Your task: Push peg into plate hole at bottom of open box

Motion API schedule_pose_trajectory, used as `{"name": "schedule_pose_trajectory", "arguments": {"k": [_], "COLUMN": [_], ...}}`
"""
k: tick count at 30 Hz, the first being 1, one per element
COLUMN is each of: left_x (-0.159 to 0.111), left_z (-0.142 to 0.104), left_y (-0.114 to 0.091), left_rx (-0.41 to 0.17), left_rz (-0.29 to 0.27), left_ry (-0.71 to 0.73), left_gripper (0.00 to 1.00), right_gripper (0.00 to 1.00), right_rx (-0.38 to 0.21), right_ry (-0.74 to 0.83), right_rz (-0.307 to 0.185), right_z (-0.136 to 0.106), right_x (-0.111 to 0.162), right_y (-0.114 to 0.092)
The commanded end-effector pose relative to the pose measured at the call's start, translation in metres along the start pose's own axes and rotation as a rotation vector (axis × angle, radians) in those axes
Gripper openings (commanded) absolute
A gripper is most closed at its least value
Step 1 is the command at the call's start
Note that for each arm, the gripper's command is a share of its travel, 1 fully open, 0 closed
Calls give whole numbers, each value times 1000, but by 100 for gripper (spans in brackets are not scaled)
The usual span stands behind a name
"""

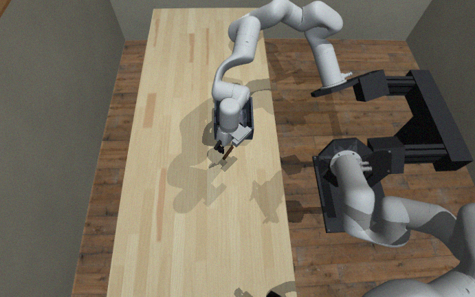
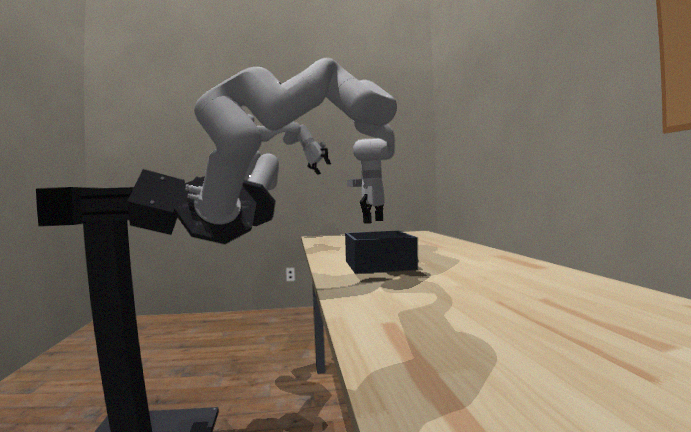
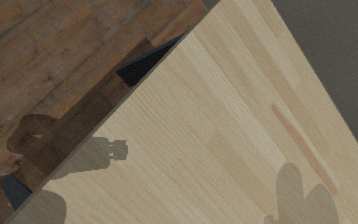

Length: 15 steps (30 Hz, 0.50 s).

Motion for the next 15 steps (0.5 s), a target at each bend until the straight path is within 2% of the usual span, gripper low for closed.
{"name": "schedule_pose_trajectory", "arguments": {"k": [1,11,13,14,15], "left_x": [-16,-52,-52,-61,-64], "left_z": [0,-4,-4,-6,-6], "left_y": [-1,-5,-5,-7,-8], "left_rx": [3,1,1,0,0], "left_rz": [56,173,173,207,214], "left_ry": [-46,-145,-145,-173,-179], "left_gripper": [100,100,100,100,100], "right_gripper": [100,100,100,100,100], "right_rx": [11,-2,-2,-5,-6], "right_ry": [-279,-742,-742,-877,-913], "right_rz": [-2,-19,-19,-22,-23], "right_z": [-2,-7,-7,-7,-8], "right_x": [3,5,5,5,5], "right_y": [-5,-8,-8,-9,-9]}}
Point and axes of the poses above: on each arm, the point where the finger pads meet when closed, its own y axis out along the fingers, its own x axis across the jaws, z = x × y, the point moved 5 cm from there along -y, back along the fingers, and after that the axes turned 1 degree about y, right-handed, at the moved point
